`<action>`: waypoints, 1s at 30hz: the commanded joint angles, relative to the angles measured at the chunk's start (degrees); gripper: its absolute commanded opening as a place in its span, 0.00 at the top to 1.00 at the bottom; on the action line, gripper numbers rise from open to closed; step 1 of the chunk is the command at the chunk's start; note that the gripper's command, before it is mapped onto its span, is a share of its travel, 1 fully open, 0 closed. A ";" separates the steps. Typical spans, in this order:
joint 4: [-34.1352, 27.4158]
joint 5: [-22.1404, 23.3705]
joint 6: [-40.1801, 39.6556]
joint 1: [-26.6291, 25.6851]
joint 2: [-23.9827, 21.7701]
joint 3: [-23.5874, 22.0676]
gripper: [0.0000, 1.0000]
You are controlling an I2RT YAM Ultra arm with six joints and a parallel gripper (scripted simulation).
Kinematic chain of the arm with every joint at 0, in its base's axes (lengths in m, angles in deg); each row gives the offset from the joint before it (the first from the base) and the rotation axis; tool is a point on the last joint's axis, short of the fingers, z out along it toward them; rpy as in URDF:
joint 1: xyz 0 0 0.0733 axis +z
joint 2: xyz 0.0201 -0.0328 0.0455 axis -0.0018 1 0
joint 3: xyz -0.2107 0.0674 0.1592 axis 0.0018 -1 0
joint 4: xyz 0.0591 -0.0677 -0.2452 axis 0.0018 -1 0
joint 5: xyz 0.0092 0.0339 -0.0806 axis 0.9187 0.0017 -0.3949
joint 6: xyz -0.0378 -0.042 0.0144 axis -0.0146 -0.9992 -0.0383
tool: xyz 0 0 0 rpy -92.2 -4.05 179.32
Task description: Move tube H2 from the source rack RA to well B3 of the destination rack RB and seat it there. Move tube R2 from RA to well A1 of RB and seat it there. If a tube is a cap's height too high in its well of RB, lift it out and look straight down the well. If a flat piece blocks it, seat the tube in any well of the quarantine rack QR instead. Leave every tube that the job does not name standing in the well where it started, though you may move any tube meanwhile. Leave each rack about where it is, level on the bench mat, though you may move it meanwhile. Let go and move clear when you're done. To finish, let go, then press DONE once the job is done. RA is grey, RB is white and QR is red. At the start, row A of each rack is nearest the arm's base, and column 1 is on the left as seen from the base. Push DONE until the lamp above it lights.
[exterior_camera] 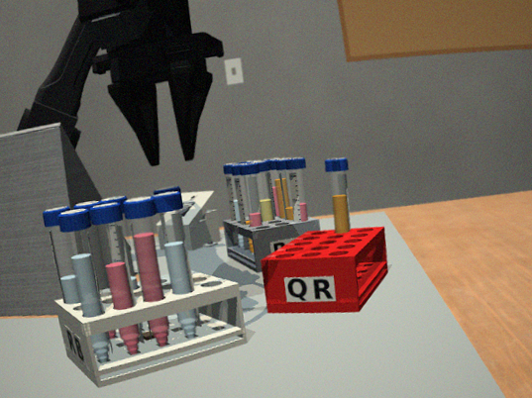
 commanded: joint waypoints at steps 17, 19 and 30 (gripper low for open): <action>-11.02 -2.91 -3.43 -3.94 -2.44 8.24 0.70; -11.19 -2.92 -3.47 -3.96 -2.39 8.41 0.70; -11.90 2.25 -15.64 4.51 -10.75 1.78 0.70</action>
